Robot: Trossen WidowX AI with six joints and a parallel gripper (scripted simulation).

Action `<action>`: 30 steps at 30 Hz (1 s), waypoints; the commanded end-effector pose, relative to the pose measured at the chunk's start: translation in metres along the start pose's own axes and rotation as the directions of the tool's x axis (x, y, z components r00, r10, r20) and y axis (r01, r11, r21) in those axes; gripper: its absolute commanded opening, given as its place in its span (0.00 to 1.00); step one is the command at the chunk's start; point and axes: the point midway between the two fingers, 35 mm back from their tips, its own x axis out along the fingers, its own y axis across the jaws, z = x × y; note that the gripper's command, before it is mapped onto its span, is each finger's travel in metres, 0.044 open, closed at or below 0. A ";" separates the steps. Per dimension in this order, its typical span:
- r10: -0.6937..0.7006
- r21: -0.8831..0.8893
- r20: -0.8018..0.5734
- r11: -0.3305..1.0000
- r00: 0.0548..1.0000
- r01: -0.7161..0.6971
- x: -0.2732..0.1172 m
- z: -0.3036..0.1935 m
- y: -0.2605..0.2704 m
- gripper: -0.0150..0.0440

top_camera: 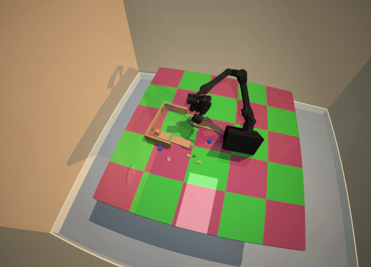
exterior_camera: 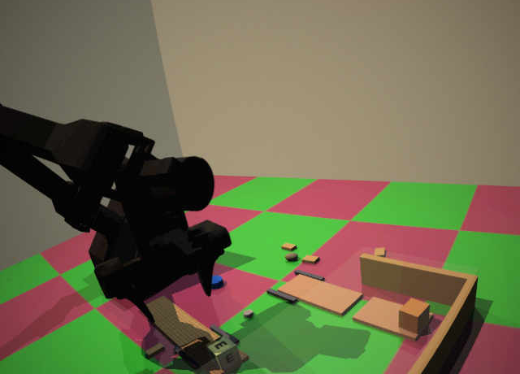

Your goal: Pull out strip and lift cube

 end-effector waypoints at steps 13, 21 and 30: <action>-0.006 -0.006 -0.001 1.000 1.000 0.006 -0.005 0.055 0.007 1.00; -0.006 -0.005 0.000 1.000 1.000 0.006 -0.005 0.081 0.010 1.00; -0.006 -0.005 0.000 1.000 1.000 0.006 0.005 0.083 0.011 0.68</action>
